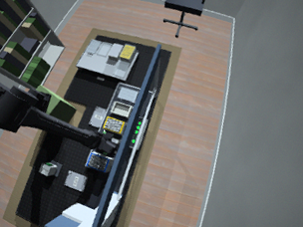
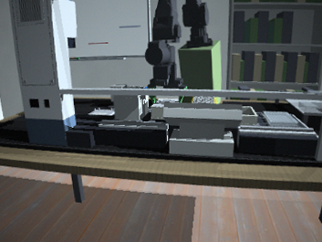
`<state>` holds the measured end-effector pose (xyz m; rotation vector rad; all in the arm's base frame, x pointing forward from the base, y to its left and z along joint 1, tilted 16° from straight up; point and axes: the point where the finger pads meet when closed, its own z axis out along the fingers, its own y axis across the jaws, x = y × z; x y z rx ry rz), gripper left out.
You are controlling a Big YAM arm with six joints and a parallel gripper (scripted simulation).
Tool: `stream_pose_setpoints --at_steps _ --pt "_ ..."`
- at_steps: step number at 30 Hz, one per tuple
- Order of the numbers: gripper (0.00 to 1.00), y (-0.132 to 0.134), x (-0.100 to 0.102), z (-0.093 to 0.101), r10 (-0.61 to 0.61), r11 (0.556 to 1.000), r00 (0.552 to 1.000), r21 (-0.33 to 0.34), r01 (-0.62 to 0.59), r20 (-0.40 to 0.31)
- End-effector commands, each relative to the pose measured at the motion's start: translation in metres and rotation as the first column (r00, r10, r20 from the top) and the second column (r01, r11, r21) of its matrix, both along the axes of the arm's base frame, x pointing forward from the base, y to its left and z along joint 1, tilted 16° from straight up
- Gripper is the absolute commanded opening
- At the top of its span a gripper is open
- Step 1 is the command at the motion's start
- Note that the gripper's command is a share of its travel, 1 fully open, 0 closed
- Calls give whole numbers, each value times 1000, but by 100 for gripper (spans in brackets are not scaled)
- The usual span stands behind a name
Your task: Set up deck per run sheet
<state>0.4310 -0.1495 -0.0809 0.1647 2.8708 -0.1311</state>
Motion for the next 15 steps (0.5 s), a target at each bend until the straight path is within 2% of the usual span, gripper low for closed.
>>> stream_pose_setpoints --at_steps 1,10,15 --pt "0 -10 13 21 0 1000 999 -17 1 50" --pt "0 -11 18 22 0 1000 998 -22 1 62" --pt "0 -11 16 14 0 1000 999 -17 1 48"
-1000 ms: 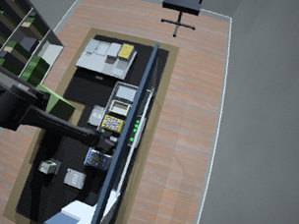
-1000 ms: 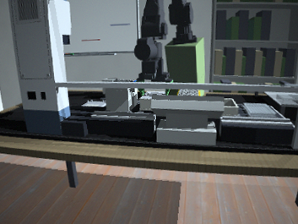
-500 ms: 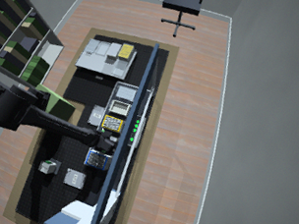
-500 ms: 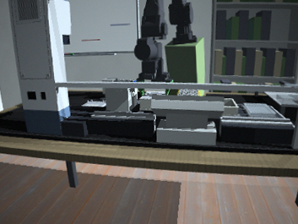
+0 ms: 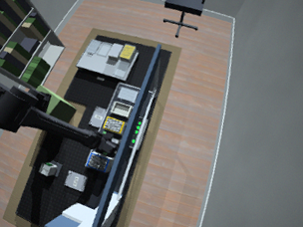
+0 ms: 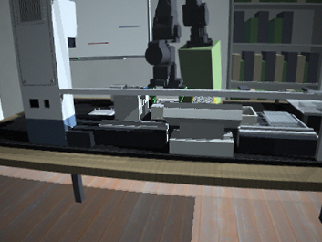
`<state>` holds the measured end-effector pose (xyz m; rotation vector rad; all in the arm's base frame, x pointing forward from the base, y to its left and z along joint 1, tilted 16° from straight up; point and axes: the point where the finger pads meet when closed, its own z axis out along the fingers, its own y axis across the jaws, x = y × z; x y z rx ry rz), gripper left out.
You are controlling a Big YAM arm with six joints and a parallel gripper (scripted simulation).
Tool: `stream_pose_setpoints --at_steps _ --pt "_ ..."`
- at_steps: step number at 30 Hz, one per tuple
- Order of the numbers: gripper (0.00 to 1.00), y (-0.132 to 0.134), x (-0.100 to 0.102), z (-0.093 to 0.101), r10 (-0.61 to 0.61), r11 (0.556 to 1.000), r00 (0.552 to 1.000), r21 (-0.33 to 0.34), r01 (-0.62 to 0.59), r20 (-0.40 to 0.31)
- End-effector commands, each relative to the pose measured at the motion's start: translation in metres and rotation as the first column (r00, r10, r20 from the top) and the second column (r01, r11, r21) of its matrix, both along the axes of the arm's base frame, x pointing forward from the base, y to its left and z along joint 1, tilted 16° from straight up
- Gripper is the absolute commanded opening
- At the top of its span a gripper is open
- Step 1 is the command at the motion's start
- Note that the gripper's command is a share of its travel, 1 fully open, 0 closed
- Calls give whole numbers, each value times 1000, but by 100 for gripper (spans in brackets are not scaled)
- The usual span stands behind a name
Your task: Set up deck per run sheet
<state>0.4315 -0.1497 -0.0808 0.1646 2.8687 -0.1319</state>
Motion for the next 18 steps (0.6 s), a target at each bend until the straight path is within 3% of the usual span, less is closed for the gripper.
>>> stream_pose_setpoints --at_steps 1,18 --pt "0 -10 16 11 0 1000 999 -15 1 43" --pt "0 -11 17 5 -2 1000 999 -13 2 39"
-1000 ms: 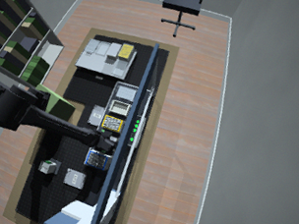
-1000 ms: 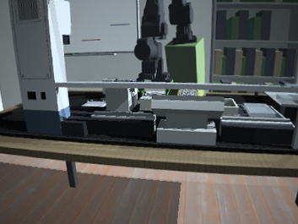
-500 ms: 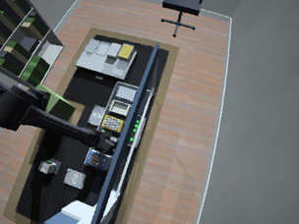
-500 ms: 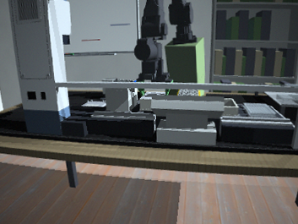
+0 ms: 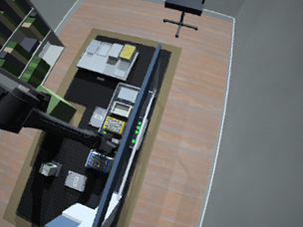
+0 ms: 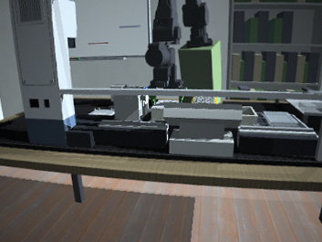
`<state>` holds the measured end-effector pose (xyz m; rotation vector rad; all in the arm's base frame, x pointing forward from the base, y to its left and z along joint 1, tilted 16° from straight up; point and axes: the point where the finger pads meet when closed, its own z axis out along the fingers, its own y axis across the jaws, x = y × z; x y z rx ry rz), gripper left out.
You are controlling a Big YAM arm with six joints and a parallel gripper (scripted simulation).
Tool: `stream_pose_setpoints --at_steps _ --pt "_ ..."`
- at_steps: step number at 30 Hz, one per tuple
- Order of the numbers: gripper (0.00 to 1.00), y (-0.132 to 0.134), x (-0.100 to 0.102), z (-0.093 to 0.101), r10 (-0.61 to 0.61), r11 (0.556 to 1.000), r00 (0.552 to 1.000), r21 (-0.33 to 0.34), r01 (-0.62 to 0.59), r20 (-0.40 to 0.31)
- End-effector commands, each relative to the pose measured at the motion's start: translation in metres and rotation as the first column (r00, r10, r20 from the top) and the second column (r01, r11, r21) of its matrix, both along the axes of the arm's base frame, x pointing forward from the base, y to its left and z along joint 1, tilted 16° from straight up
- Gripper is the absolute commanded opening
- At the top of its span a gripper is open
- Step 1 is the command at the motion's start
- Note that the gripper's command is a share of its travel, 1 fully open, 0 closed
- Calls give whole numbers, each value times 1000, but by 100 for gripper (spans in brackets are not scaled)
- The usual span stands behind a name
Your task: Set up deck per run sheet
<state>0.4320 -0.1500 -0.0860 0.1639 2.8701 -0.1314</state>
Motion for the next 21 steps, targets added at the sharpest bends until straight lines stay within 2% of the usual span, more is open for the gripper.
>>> stream_pose_setpoints --at_steps 1,14,15,16,17,21 --pt "0 -11 17 9 -2 1000 999 -13 3 40" --pt "0 -11 18 6 -3 1000 999 -14 3 40" --pt "0 -12 20 14 -2 1000 999 -18 3 51" --pt "0 -12 20 14 -2 1000 999 -17 3 51" --pt "100 -12 20 14 -2 1000 999 -17 3 50" --pt "100 -12 20 14 -2 1000 999 -17 3 50"
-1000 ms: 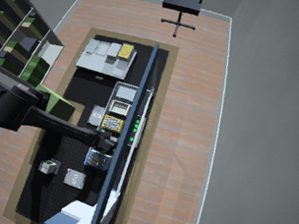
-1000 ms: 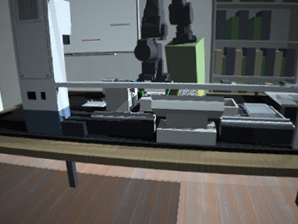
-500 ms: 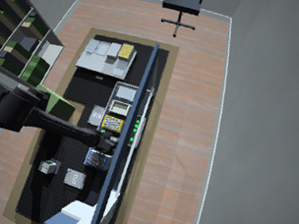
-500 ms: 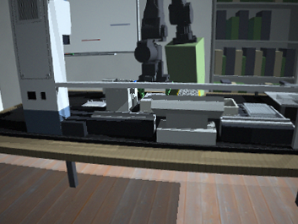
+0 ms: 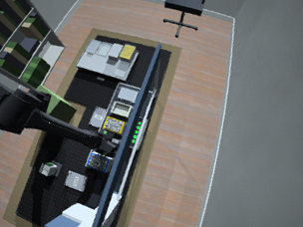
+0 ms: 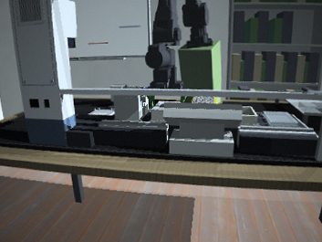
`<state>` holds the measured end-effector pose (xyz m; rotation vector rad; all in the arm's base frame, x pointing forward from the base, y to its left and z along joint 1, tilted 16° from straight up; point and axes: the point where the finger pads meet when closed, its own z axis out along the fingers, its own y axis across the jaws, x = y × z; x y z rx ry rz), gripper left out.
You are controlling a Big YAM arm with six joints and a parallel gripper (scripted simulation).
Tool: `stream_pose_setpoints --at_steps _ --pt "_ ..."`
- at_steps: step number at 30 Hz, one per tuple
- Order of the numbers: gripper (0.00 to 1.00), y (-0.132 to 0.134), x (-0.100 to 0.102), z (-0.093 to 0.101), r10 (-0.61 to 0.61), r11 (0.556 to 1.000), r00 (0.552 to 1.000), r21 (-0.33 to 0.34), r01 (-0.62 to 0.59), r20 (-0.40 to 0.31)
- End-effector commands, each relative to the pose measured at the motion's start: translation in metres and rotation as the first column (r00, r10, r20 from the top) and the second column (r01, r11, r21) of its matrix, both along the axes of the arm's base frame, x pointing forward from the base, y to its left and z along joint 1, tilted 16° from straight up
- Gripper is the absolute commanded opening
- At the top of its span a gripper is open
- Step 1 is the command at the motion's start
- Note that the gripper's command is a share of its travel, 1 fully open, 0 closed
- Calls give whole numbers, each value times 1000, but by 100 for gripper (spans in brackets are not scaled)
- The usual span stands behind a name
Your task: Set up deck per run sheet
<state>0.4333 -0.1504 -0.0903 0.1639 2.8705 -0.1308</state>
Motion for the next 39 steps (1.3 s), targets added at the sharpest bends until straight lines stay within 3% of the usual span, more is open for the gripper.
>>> stream_pose_setpoints --at_steps 1,36,39 --pt "100 -11 19 18 -2 1000 999 -18 3 51" --pt "100 -11 19 18 -2 1000 999 -18 3 51" --pt "100 -9 14 26 -2 1000 999 -15 3 45"
